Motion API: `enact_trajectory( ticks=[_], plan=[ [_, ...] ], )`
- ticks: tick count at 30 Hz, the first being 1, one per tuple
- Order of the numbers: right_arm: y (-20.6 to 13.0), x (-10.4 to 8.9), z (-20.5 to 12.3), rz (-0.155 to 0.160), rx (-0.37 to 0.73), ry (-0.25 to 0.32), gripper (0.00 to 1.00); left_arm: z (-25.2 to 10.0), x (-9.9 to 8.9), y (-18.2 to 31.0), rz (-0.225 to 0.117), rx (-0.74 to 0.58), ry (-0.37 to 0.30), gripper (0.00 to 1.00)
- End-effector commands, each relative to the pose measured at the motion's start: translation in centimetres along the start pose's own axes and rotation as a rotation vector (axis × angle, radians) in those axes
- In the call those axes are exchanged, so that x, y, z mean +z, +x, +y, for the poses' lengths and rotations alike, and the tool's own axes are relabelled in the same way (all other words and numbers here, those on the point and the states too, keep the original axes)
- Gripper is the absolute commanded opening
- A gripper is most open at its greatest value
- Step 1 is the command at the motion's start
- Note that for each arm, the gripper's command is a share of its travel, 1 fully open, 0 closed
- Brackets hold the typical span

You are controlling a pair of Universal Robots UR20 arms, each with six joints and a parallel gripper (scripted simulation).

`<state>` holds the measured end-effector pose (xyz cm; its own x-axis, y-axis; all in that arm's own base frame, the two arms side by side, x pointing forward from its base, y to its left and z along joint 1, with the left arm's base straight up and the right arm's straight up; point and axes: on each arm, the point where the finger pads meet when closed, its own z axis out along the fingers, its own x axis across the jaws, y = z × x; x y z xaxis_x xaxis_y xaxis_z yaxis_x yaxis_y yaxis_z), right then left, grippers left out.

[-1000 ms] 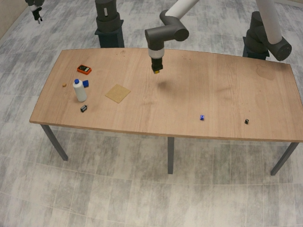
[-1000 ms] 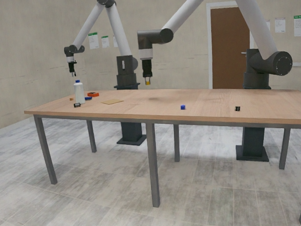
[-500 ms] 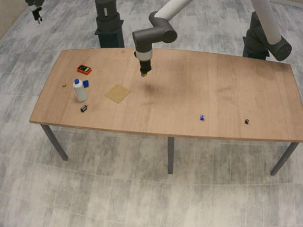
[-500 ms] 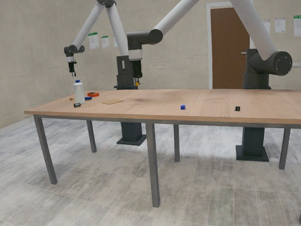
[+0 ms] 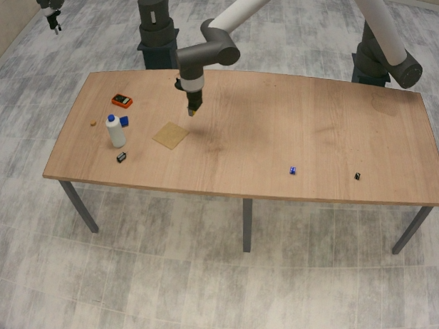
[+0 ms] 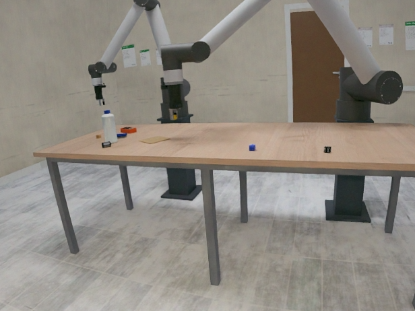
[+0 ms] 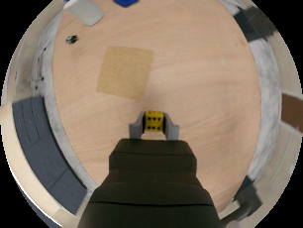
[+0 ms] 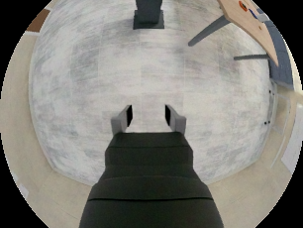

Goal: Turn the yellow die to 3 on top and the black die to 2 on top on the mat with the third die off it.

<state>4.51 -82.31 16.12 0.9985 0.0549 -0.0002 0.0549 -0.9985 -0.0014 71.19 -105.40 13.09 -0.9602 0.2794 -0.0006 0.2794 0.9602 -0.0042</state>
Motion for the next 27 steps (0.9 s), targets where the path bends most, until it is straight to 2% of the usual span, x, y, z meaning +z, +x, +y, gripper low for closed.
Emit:
enact_trajectory(
  ticks=[1,2,4,7,16,19,21,27],
  plan=[
    [0.0,-0.1,0.1,0.000,0.000,-0.001,1.00,-1.8,-0.1,-1.6,0.000,-0.120,-0.004,0.49],
    [0.0,-0.1,0.1,0.000,0.000,-0.001,1.00,-1.8,-0.1,-1.7,0.000,-0.124,-0.004,0.49],
    [0.0,-0.1,0.1,0.000,0.000,-0.001,1.00,-3.5,0.0,-3.2,0.000,-0.236,-0.004,0.49],
    [0.0,-0.1,0.1,0.000,0.000,-0.001,1.00,-4.1,0.1,-3.8,0.000,-0.283,-0.004,0.49],
    [0.0,-0.1,0.1,0.000,0.000,-0.001,1.00,-7.7,0.3,-7.2,-0.001,-0.546,-0.004,0.49],
    [0.0,-0.1,0.1,0.000,0.000,-0.001,1.00,-7.8,0.3,-7.2,-0.001,-0.549,-0.004,0.49],
    [0.0,-0.1,0.1,0.000,0.000,-0.001,1.00,-9.1,0.5,-8.5,-0.001,-0.651,-0.004,0.49],
    [0.0,-0.1,0.1,0.000,0.000,-0.001,1.00,-10.8,0.7,-10.1,-0.001,-0.791,-0.004,0.49]
  ],
)
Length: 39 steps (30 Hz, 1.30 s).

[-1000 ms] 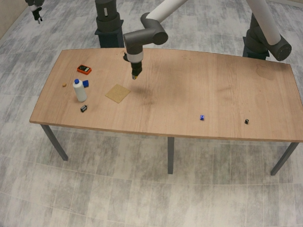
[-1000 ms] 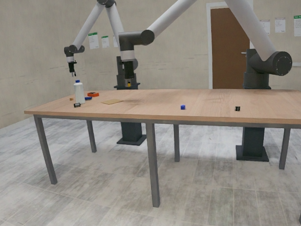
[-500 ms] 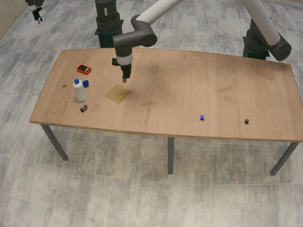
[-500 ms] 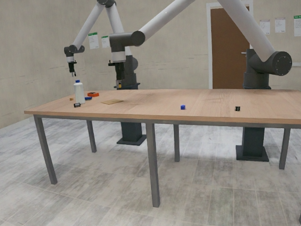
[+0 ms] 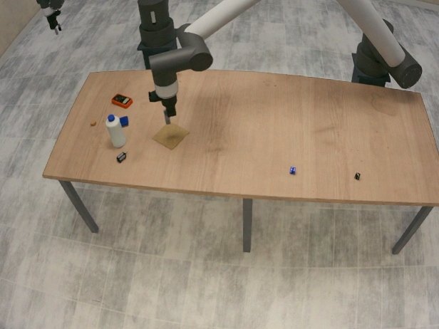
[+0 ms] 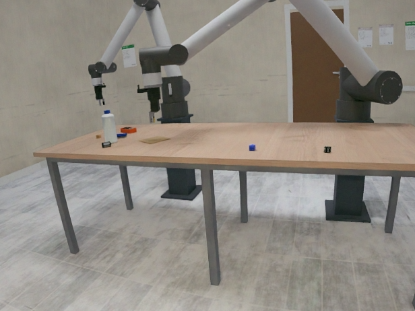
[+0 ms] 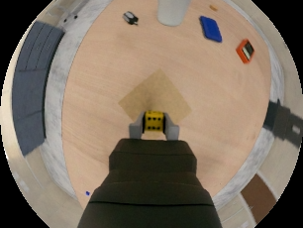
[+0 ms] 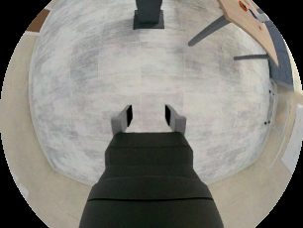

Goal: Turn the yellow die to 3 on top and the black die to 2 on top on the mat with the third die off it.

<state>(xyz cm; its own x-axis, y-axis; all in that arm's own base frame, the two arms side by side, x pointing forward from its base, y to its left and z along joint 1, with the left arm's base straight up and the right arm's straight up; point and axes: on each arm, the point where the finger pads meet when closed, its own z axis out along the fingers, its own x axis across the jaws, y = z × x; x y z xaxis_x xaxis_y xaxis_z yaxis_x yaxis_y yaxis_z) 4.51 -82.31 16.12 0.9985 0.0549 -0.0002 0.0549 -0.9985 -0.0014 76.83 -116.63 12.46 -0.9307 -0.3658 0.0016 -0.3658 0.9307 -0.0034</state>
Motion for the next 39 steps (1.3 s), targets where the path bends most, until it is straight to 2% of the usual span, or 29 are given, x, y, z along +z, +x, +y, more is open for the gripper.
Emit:
enact_trajectory(
  ticks=[1,6,26,32,39],
  plan=[
    [0.0,-0.1,0.1,0.000,0.000,-0.001,1.00,-2.6,0.0,-0.3,-0.002,-0.156,-0.003,0.49],
    [0.0,-0.1,0.1,0.000,0.000,-0.001,1.00,-3.4,0.1,-0.3,-0.002,-0.203,-0.003,0.49],
    [0.0,-0.1,0.1,0.000,0.000,-0.001,1.00,-3.4,0.3,-0.4,-0.002,-0.205,-0.003,0.49],
    [0.0,-0.1,0.1,0.000,0.000,-0.001,1.00,-3.4,1.8,-0.4,-0.002,-0.205,-0.003,0.49],
    [0.0,-0.1,0.1,0.000,0.000,-0.001,1.00,-3.5,5.0,-0.4,-0.002,-0.205,-0.003,0.49]
  ],
)
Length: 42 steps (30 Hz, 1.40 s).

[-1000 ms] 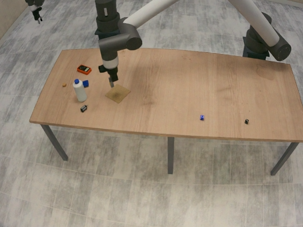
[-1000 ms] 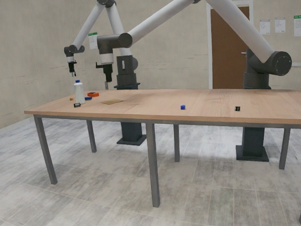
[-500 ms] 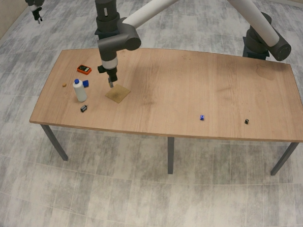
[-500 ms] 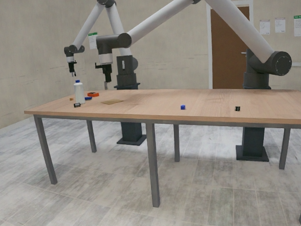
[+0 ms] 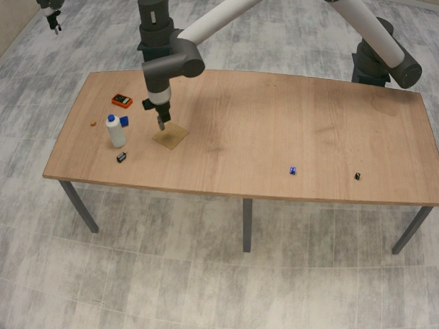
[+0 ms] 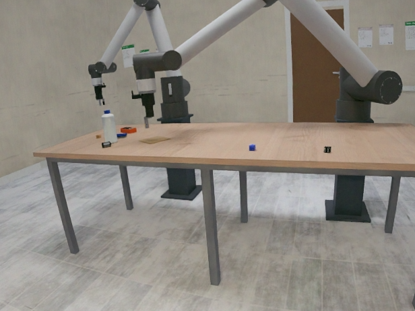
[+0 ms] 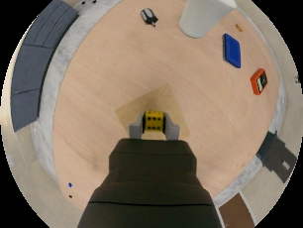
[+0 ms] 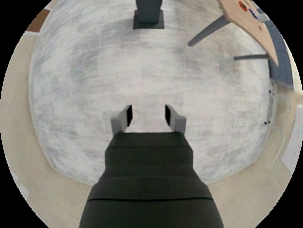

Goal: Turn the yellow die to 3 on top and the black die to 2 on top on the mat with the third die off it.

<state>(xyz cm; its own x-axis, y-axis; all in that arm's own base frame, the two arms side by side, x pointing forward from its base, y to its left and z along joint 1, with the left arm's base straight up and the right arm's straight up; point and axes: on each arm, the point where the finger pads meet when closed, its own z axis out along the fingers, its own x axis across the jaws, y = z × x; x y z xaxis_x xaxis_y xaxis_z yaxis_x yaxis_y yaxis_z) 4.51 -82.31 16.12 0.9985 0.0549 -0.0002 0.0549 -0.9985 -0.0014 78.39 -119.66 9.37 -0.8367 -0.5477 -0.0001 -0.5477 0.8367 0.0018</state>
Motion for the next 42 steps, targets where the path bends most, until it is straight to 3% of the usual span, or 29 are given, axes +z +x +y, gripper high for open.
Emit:
enact_trajectory(
  ticks=[1,3,9,15,42],
  plan=[
    [0.0,-0.1,0.1,0.000,0.000,-0.001,1.00,-0.1,2.4,0.0,0.000,0.000,0.002,0.49],
    [0.0,-0.1,0.1,0.000,0.000,-0.001,1.00,-0.1,2.4,0.0,0.000,0.000,0.002,0.49],
    [0.0,-0.1,0.1,0.000,0.000,-0.001,1.00,-0.2,5.0,0.0,0.000,0.000,0.002,0.49],
    [0.0,-0.1,0.1,0.000,0.000,-0.001,1.00,-0.2,6.4,0.0,0.000,0.000,0.002,0.49],
    [0.0,-0.1,0.1,0.000,0.000,-0.001,1.00,-0.2,6.6,0.0,0.000,0.000,0.002,0.49]
  ],
)
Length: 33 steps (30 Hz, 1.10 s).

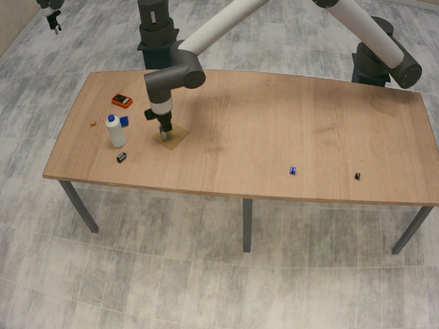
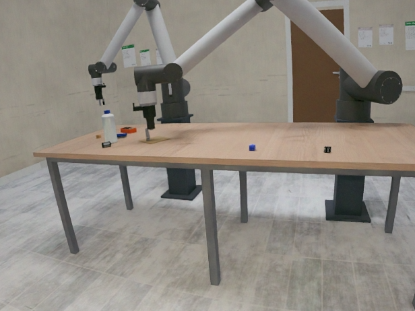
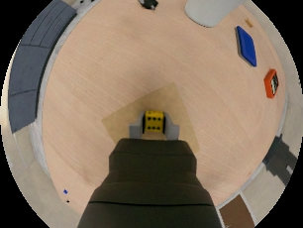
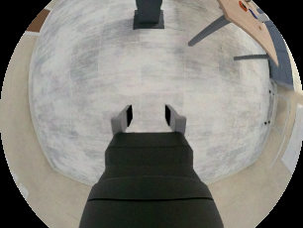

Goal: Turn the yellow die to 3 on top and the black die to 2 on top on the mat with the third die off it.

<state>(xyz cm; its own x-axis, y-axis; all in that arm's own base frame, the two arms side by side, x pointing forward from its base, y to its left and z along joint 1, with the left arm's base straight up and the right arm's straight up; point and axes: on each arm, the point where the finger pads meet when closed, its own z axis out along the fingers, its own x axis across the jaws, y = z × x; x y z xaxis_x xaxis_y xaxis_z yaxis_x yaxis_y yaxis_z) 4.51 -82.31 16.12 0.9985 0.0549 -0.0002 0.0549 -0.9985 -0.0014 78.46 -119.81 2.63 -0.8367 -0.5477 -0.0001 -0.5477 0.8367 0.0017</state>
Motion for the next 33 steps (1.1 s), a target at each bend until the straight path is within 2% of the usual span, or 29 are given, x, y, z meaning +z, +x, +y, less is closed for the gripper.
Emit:
enact_trajectory(
  ticks=[1,33],
  plan=[
    [0.01,-0.07,0.06,0.000,0.000,-0.001,1.00,-0.07,-0.16,0.00,0.000,0.000,0.002,0.49],
    [0.01,-0.07,0.06,0.000,0.000,-0.001,1.00,-0.07,0.11,0.00,0.000,0.000,0.002,0.49]
  ],
)
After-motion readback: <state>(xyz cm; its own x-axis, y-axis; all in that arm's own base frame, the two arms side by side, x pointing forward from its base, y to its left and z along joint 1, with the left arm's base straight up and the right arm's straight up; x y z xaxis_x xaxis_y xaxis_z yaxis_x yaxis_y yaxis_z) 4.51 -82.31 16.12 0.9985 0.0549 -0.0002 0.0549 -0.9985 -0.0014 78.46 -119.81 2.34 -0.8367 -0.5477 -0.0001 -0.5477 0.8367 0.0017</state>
